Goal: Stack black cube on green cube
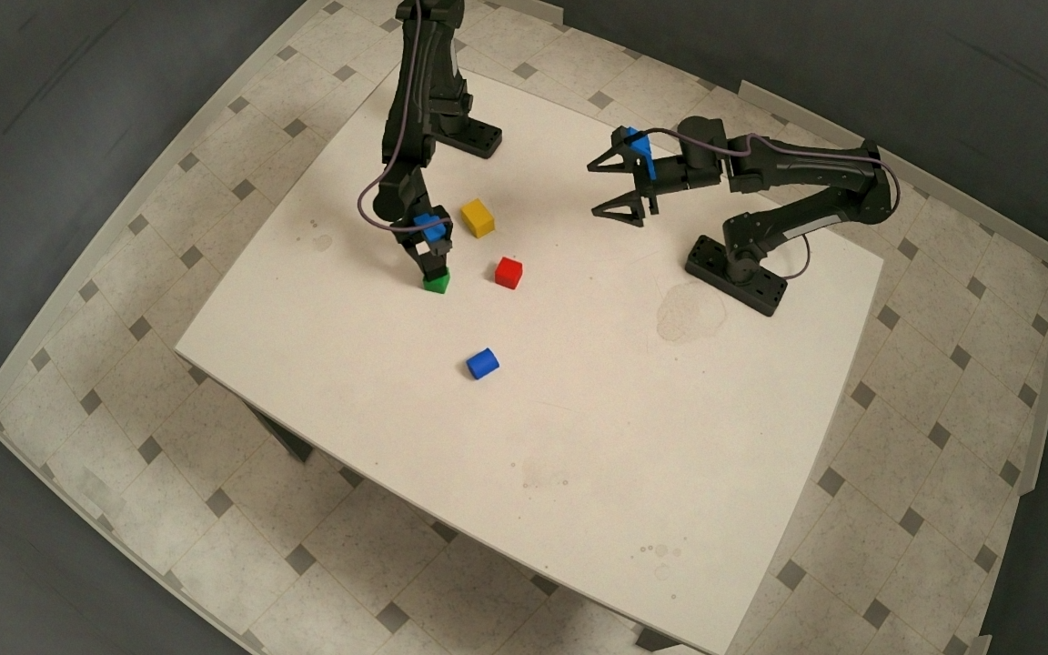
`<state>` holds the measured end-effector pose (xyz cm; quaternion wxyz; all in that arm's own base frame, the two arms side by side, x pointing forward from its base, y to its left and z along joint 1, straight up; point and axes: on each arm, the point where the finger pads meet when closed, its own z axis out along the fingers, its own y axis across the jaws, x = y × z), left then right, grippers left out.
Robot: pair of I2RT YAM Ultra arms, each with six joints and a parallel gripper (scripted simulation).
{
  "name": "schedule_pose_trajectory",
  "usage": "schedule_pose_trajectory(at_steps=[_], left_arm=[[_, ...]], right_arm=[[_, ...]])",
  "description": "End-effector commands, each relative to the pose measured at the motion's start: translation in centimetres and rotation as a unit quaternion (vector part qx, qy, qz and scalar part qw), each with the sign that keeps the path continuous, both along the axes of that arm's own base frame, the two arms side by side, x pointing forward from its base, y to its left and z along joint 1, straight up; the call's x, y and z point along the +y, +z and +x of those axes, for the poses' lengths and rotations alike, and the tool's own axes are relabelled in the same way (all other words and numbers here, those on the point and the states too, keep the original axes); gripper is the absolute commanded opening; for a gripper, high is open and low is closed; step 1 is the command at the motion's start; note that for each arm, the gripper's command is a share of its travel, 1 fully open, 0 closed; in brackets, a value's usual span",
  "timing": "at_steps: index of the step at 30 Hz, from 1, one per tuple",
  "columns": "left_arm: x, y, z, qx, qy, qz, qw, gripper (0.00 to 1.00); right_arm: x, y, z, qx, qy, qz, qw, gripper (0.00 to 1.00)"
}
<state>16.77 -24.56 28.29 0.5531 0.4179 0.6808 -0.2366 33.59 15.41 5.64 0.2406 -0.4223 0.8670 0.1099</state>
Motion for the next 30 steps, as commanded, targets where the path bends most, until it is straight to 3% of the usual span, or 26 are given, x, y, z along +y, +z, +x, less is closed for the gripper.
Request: schedule_pose_trajectory(at_steps=[1,30], left_arm=[[-0.1,0.6,0.1,-0.006,0.000,-0.010,1.000,1.00],[-0.1,0.6,0.1,-0.006,0.000,-0.010,1.000,1.00]], right_arm=[[0.0,-0.7,-0.2,0.006,0.002,0.006,1.000,0.35],[0.0,-2.0,-0.2,0.006,0.002,0.006,1.000,0.35]])
